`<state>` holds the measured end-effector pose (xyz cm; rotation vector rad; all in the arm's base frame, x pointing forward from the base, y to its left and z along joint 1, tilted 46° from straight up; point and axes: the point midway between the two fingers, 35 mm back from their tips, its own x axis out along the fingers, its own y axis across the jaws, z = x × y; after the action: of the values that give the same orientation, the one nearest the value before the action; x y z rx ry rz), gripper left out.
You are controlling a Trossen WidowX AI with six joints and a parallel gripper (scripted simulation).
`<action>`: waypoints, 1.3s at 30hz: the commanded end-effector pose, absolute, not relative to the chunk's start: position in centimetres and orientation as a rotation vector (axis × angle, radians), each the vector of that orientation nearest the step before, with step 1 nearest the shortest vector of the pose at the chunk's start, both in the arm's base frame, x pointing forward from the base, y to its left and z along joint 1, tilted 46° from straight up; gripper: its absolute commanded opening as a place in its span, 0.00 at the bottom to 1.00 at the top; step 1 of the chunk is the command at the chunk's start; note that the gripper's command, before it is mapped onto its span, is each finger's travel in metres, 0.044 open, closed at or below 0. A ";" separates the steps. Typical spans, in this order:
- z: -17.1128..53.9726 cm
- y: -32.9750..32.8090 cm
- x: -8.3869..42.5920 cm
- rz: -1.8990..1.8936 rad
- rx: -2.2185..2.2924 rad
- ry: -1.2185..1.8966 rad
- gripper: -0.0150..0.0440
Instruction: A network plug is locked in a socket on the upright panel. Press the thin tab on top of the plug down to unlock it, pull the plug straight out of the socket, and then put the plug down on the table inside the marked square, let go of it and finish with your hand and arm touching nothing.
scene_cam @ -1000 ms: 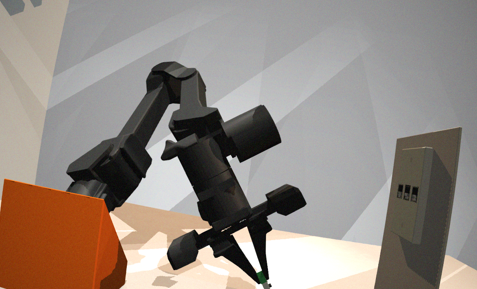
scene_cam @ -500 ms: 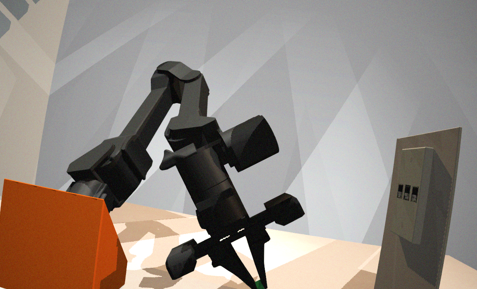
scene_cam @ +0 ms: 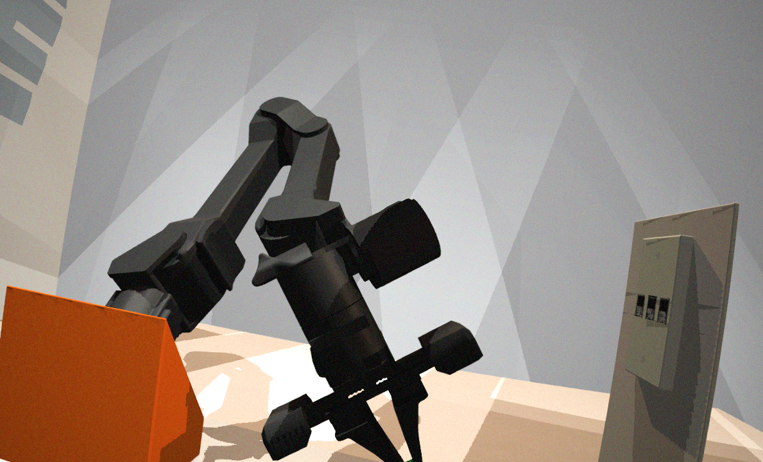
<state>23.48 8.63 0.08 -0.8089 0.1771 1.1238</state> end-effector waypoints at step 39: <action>-0.4 9.3 23.2 1.125 -0.804 0.178 0.52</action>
<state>23.20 9.44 -0.45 -0.8014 0.1808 1.1235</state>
